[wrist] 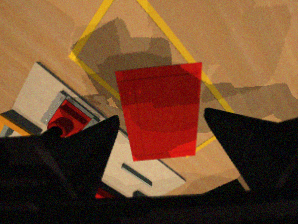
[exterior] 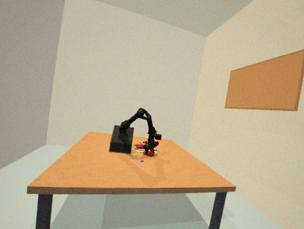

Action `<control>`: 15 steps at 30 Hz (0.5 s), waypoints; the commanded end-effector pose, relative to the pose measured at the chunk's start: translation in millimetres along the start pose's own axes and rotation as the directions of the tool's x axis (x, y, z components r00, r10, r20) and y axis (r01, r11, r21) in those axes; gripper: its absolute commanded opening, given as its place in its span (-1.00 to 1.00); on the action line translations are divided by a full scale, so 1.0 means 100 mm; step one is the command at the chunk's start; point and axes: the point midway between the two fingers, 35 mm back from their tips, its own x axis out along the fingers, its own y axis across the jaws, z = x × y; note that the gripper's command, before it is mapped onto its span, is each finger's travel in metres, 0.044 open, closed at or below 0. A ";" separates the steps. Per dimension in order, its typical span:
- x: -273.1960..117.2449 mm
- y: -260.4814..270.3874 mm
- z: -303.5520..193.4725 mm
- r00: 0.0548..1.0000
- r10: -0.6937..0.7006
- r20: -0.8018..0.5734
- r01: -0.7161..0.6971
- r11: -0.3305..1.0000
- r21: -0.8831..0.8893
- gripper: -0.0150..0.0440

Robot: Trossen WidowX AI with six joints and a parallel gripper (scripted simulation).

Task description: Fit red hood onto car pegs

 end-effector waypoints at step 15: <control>0.04 0.00 0.00 1.000 0.000 0.000 0.000 1.000 0.000 0.67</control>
